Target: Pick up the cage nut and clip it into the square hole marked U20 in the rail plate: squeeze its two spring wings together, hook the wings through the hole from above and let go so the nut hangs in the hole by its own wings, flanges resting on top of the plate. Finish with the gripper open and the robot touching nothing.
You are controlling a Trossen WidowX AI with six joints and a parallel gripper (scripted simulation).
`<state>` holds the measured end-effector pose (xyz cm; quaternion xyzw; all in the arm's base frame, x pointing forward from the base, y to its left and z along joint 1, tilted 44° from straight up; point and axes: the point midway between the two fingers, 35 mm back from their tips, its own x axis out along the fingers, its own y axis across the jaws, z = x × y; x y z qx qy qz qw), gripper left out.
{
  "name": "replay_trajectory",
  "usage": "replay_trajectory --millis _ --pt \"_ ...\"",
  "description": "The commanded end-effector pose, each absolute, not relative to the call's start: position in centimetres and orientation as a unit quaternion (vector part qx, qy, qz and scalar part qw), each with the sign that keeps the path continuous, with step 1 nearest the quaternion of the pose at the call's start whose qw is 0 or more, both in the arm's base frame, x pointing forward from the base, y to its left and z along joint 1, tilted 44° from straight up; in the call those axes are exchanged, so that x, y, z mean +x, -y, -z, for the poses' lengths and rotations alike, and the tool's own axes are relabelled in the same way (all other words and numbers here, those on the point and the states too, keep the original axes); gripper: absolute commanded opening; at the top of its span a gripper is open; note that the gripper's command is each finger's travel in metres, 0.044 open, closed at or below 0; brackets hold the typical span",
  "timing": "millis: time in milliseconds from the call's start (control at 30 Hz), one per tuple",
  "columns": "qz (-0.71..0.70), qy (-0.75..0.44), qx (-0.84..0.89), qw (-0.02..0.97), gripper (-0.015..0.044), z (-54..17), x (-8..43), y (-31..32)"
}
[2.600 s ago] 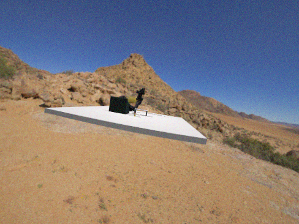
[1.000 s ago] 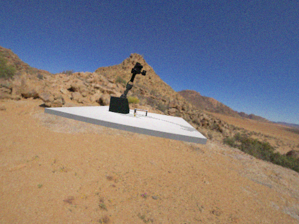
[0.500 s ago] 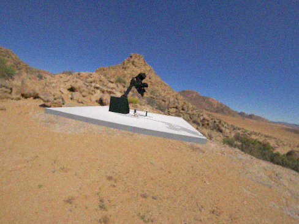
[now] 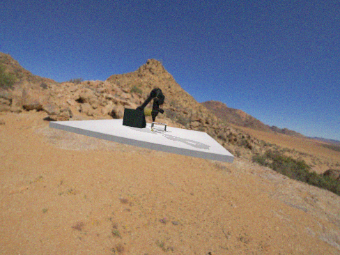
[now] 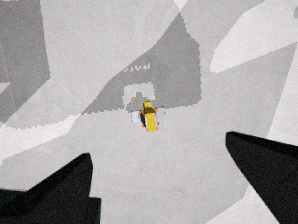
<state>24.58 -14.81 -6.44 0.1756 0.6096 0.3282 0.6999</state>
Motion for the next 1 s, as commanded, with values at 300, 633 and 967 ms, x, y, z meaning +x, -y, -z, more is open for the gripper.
replay_trajectory --millis 300,633,967 --pt "-0.332 -0.608 0.171 0.701 0.0120 6.4 24.6 14.8" --pt "-0.332 -0.608 0.171 0.701 0.0120 7.4 24.7 14.0" --pt "-0.332 -0.608 0.172 0.701 0.0120 9.2 24.7 12.3"
